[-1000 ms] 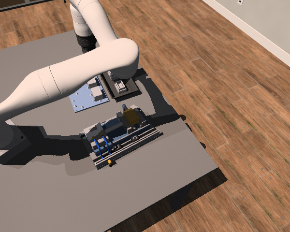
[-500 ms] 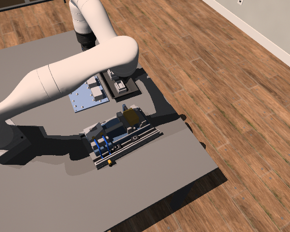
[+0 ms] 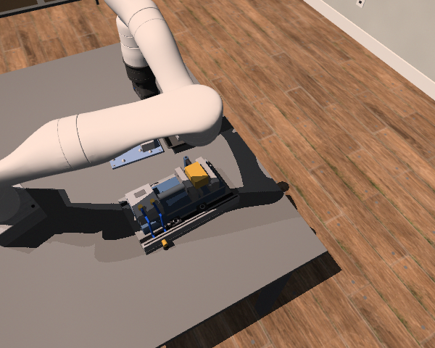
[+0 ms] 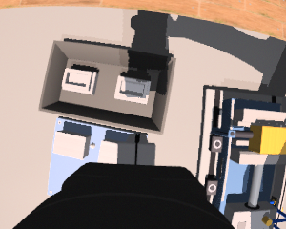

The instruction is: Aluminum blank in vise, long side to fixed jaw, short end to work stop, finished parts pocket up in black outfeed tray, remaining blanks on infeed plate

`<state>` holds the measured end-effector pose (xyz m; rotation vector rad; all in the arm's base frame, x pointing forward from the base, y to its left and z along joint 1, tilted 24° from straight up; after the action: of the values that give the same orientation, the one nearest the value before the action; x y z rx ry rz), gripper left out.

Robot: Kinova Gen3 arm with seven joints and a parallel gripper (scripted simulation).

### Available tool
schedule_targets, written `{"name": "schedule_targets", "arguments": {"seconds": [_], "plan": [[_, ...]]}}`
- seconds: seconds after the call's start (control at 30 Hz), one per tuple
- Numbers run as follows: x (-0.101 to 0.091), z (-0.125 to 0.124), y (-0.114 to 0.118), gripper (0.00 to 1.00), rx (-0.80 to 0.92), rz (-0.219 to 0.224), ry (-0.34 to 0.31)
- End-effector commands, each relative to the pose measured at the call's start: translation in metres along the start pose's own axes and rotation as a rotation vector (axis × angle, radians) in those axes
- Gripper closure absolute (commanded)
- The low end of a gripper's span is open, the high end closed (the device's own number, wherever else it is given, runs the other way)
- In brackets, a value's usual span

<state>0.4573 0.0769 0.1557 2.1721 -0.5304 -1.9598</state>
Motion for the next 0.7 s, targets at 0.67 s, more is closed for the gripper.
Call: {"name": "schedule_targets", "arguments": {"seconds": [0.67], "plan": [[-0.002,0.049,0.183,1.0,0.022,0.018,0.002]]}}
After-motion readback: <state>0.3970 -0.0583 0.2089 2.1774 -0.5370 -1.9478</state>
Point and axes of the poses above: the point where the finger pads meet when closed, its own x axis out along the fingers, its own y axis across the jaws, z = x × y, the point moved 8 cm from there along -x, back along the fingers, and after that the axes turned 4 degrees about x, right-handed, at the moved point
